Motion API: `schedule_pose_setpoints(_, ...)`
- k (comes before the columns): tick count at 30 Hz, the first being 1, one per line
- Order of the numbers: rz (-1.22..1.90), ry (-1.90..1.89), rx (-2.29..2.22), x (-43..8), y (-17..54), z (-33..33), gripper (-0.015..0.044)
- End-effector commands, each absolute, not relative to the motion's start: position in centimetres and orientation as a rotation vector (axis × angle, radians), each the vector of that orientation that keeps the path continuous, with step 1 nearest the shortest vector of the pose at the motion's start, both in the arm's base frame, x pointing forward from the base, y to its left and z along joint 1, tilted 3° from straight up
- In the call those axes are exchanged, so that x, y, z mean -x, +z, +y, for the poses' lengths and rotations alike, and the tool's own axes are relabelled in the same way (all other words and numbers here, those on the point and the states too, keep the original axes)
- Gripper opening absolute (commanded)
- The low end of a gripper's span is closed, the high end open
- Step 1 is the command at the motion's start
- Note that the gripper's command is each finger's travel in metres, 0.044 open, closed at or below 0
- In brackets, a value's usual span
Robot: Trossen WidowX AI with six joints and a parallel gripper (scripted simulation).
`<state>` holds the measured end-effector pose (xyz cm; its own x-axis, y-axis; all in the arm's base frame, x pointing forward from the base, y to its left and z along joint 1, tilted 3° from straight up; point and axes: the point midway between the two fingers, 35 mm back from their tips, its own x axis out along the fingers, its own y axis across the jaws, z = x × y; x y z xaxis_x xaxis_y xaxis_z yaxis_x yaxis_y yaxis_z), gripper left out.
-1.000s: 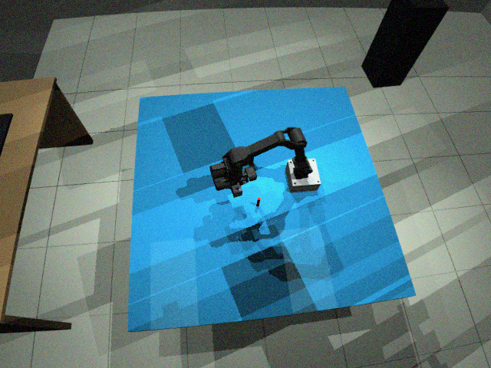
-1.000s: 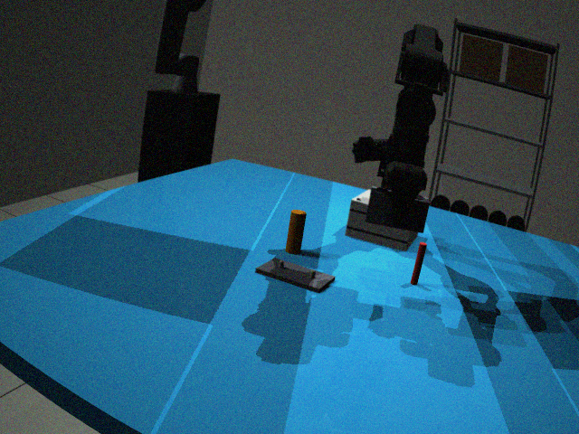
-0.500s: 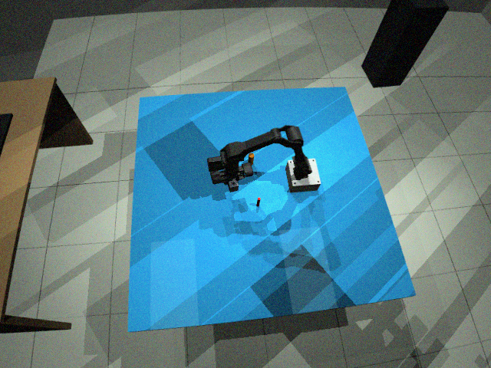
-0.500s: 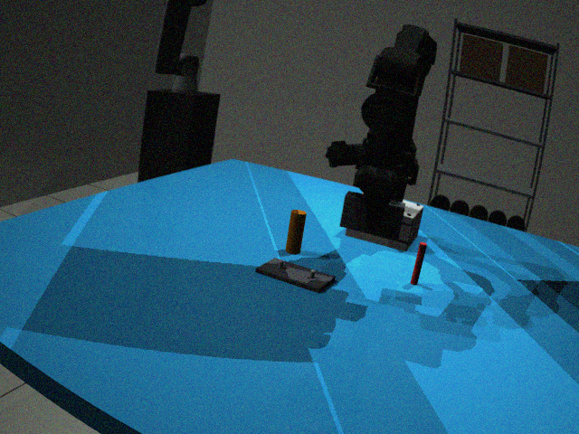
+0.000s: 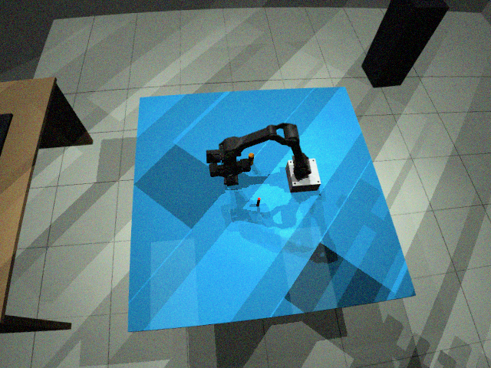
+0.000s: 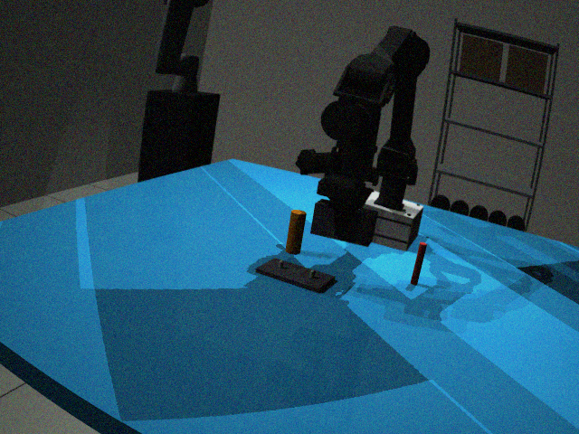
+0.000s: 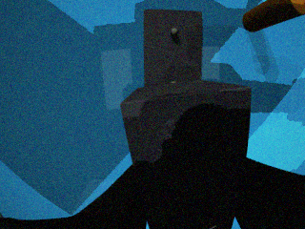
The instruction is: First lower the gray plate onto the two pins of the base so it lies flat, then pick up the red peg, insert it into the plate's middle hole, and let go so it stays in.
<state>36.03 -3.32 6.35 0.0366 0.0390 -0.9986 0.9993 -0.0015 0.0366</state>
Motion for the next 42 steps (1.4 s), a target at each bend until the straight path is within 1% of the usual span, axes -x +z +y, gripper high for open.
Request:
schedule_pose_setpoints(1,1.214,-1.183,-1.263,-35.7,5.4,-4.3,0.0)
schedule_pose_setpoints(22,1.159,-1.269,-1.344,-34.5,2.0,-10.1,0.0)
schedule_pose_setpoints(42,1.157,-1.272,-1.346,-34.4,1.9,-10.2,0.0)
